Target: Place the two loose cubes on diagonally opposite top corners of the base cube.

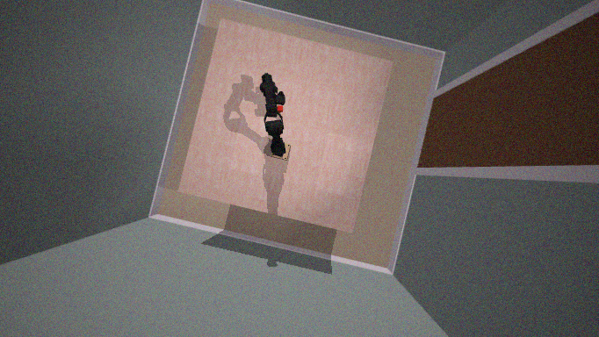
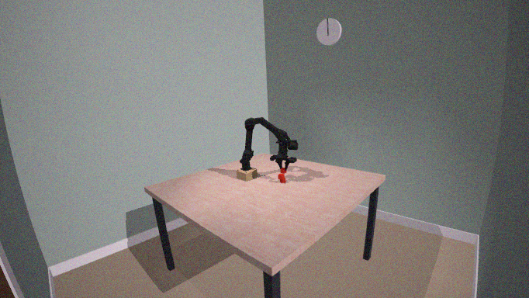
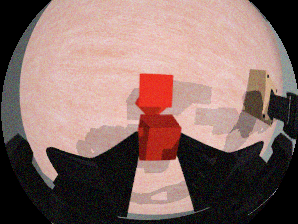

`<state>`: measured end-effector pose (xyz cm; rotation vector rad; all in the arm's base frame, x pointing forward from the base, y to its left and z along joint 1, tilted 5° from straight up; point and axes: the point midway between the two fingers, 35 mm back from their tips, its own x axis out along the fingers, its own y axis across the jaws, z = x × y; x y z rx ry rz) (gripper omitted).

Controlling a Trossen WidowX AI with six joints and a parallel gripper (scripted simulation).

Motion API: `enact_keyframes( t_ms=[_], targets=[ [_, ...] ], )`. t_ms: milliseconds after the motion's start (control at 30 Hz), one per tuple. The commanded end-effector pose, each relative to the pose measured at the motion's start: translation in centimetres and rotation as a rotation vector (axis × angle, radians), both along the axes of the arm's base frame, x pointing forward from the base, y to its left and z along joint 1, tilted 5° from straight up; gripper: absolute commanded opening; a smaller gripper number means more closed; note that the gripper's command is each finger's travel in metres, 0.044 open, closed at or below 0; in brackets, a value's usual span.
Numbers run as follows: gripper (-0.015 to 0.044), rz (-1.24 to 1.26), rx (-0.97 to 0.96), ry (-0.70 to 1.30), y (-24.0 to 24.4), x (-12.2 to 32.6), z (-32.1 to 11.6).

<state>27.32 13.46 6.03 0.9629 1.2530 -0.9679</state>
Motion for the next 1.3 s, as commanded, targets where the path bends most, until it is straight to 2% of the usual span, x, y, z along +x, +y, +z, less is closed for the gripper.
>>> enact_keyframes(
  t_ms=[0, 567, 1267],
  targets=[
    [0.0105, -0.005, 0.005, -0.002, 0.0, 0.1, -0.1],
    [0.0105, 0.011, -0.005, -0.006, 0.0, 0.4, -3.0],
    [0.0105, 0.012, -0.005, -0.006, 0.0, 0.4, -3.2]
  ],
)
